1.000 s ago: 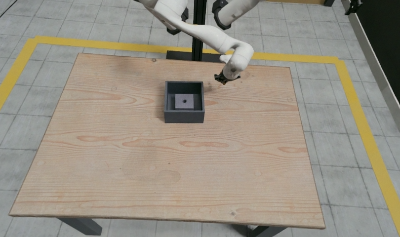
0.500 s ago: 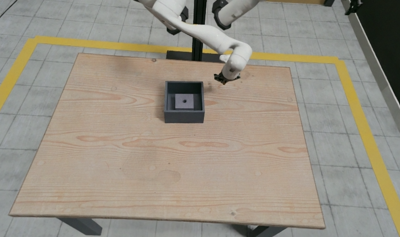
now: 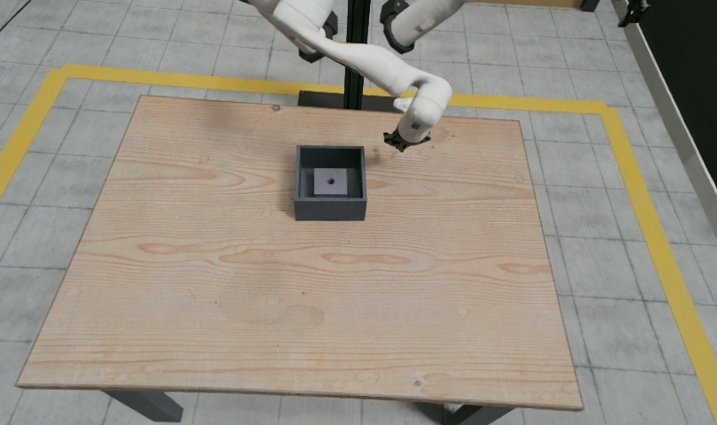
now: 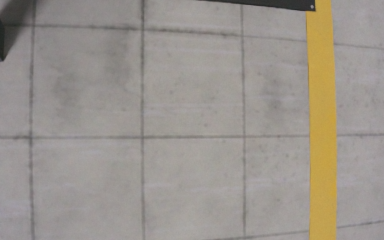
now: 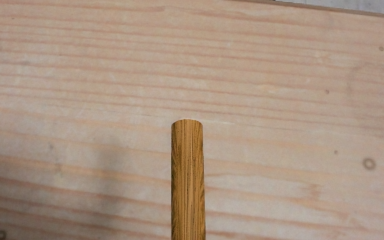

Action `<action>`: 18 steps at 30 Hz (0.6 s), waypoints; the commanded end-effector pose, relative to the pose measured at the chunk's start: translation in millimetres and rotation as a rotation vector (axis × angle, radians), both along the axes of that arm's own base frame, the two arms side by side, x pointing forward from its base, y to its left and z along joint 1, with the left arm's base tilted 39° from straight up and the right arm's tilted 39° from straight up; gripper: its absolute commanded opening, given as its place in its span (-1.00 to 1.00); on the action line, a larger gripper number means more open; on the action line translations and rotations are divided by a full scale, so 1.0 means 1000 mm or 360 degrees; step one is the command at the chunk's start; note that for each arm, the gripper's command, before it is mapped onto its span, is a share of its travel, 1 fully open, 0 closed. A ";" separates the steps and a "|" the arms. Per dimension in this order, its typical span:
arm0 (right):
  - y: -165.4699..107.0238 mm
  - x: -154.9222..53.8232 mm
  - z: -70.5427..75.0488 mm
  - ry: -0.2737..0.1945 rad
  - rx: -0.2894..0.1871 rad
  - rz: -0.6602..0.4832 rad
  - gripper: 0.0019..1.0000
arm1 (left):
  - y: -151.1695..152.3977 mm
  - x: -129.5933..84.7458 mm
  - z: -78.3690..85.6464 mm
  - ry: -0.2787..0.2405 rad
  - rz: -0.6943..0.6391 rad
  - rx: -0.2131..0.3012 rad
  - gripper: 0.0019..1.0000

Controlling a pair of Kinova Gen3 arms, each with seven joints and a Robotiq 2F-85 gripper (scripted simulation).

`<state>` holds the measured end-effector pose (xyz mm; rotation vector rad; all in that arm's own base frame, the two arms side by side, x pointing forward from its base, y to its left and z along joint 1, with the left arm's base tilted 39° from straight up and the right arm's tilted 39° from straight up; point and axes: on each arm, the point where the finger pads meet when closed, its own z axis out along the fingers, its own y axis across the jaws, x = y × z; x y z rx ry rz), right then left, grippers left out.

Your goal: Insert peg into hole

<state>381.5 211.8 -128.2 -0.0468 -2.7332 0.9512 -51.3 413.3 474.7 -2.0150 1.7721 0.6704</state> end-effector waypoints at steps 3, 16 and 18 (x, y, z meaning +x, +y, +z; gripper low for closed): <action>0.001 0.000 0.001 -0.0008 0.0002 0.0006 -0.80 | 0.000 0.000 0.001 0.0000 0.0001 0.0003 1.00; 0.001 0.000 0.000 -0.0042 0.0003 0.0032 -0.80 | 0.000 0.000 0.001 0.0000 0.0001 0.0003 1.00; 0.001 0.000 0.000 -0.0052 0.0003 0.0040 -0.80 | 0.000 0.000 0.001 0.0000 0.0001 0.0003 1.00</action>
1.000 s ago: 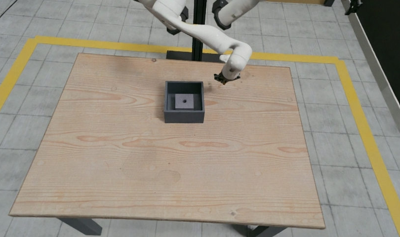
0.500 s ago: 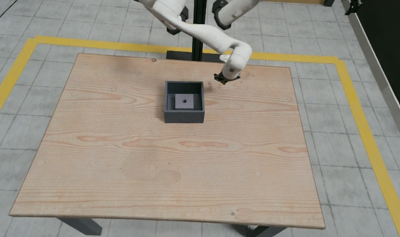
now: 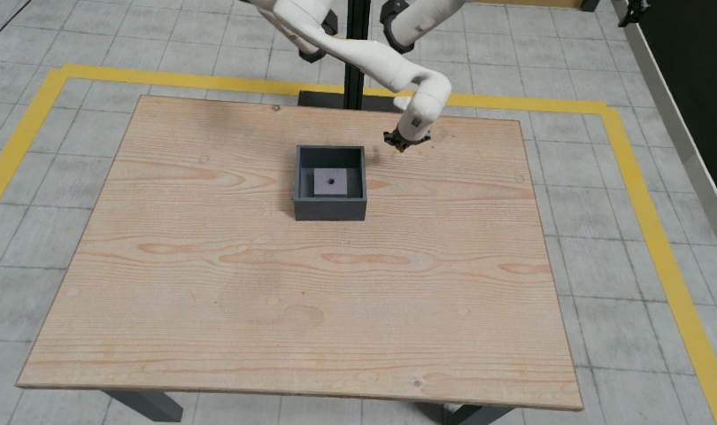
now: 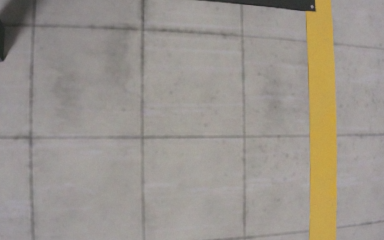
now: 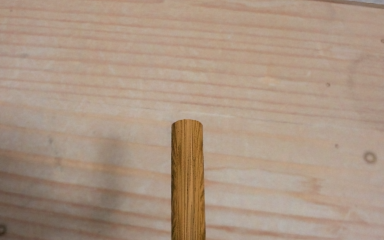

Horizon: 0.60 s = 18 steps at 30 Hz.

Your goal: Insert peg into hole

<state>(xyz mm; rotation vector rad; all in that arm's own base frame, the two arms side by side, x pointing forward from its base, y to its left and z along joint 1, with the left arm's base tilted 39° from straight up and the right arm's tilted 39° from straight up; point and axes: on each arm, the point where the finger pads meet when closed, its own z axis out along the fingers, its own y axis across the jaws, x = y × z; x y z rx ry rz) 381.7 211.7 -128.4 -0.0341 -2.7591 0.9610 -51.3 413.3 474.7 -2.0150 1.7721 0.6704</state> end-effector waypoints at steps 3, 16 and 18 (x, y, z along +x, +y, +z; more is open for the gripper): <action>0.001 0.000 0.001 -0.0032 0.0004 0.0025 -0.80 | 0.000 0.000 0.001 0.0000 0.0001 0.0003 1.00; 0.001 0.000 0.001 -0.0116 0.0010 0.0092 -0.80 | 0.000 0.000 0.001 0.0000 0.0001 0.0003 1.00; 0.001 0.000 0.001 -0.0138 0.0011 0.0108 -0.80 | 0.000 0.000 0.001 0.0000 0.0001 0.0003 1.00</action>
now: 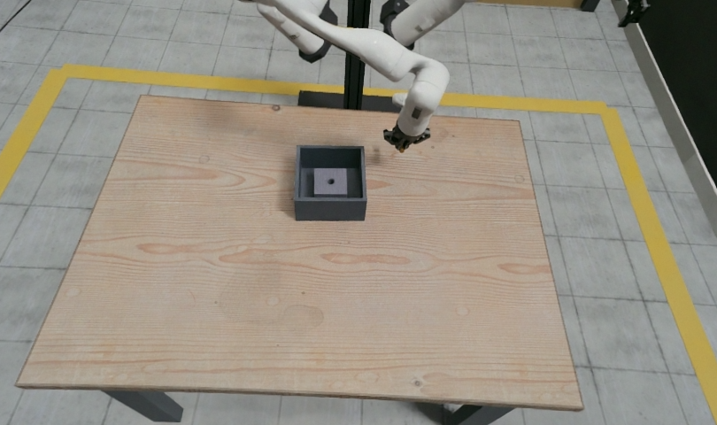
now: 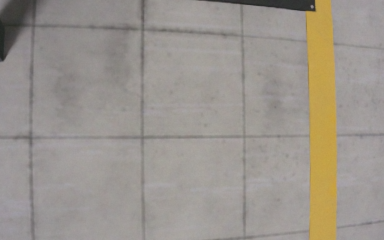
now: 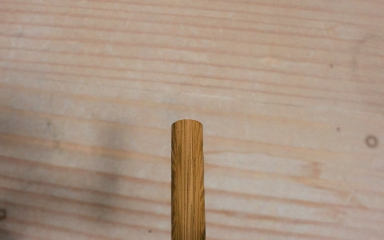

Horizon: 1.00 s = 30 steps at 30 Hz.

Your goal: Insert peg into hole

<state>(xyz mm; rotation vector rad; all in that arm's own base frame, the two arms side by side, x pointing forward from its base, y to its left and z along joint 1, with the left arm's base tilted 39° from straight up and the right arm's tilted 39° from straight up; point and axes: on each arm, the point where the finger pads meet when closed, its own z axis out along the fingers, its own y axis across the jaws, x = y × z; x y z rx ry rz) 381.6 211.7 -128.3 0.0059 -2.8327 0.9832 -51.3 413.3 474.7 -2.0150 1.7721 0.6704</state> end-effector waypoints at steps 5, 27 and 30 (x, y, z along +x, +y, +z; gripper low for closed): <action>0.001 0.000 0.000 -0.0093 0.0008 0.0072 -0.80 | 0.000 0.000 0.001 0.0000 0.0001 0.0003 1.00; 0.001 0.000 0.000 -0.0375 0.0027 0.0293 -0.80 | 0.000 0.000 0.001 0.0000 0.0001 0.0003 1.00; 0.001 0.000 0.000 -0.0432 0.0029 0.0336 -0.80 | 0.000 0.000 0.001 0.0000 0.0001 0.0003 1.00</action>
